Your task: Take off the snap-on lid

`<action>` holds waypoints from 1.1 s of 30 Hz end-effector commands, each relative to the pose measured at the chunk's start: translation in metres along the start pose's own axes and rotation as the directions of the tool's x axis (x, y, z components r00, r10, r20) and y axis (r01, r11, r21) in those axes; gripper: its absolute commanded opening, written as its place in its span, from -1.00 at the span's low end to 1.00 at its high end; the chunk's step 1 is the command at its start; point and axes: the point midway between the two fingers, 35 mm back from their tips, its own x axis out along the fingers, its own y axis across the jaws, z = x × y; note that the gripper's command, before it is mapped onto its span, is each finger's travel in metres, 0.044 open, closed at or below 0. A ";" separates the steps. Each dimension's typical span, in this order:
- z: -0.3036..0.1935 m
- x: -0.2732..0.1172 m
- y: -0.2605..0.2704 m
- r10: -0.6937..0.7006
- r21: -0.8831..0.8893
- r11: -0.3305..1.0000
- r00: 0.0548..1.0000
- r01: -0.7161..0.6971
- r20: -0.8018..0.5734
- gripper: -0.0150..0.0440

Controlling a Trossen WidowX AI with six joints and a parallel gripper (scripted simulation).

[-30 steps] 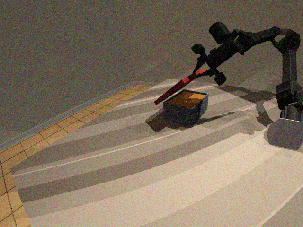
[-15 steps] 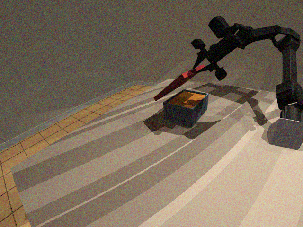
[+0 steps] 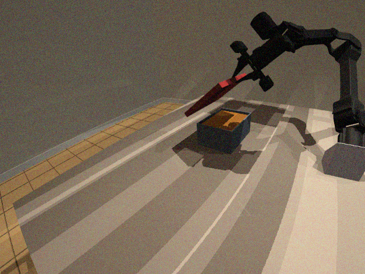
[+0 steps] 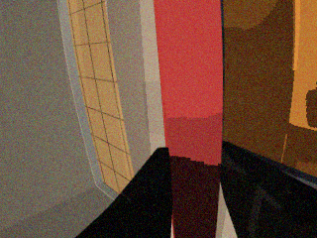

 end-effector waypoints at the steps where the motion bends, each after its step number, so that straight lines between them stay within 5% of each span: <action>1: 0.002 -0.002 0.003 0.008 0.011 1.000 1.000 -0.008 0.003 -0.49; 33: 0.066 -0.006 -0.008 0.007 0.009 1.000 1.000 -0.007 0.004 -0.49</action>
